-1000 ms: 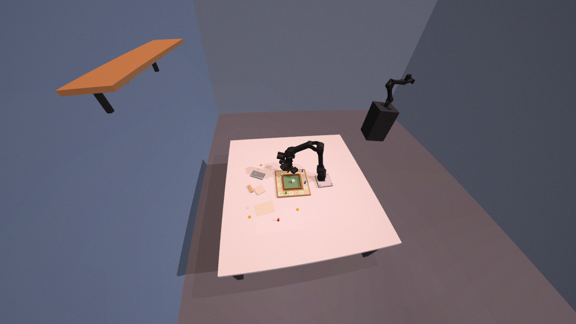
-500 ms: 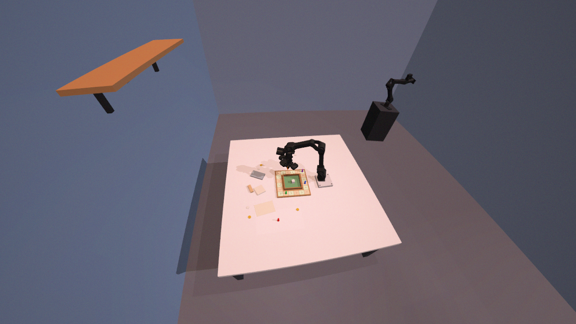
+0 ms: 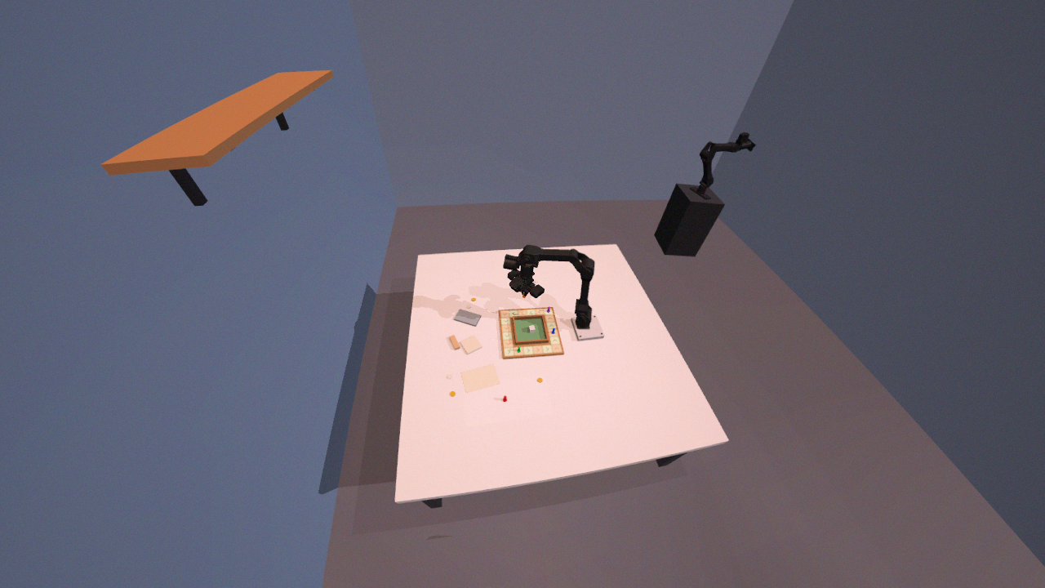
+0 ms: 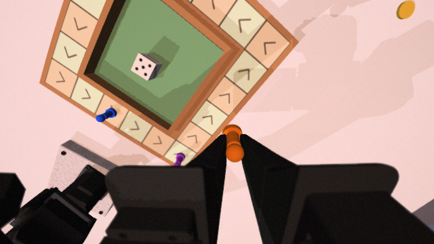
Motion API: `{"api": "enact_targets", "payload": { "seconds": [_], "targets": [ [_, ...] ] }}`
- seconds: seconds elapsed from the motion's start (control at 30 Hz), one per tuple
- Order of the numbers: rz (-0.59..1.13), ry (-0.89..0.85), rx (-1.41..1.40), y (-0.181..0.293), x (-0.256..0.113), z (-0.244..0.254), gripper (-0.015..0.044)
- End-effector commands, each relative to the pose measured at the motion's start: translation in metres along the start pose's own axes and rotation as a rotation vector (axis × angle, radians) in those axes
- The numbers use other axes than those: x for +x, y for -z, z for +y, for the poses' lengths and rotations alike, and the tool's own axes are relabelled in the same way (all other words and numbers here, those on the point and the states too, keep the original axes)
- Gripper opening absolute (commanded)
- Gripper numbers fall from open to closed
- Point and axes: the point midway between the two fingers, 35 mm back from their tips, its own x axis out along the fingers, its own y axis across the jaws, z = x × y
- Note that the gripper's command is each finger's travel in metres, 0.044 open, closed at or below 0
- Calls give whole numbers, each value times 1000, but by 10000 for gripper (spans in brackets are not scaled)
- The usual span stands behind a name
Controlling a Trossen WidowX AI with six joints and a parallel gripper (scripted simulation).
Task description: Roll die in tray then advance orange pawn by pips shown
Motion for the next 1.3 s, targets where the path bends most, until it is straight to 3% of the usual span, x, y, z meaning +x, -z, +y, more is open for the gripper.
{"api": "enact_targets", "payload": {
  "seconds": [0.0, 0.83, 1.27],
  "targets": [
    [-2, -5, -3, -9, 1, 1, 0],
    [-16, -9, -4, -154, 69, 47, 0],
    [-15, -9, -3, -158, 103, 49, 0]
  ]
}}
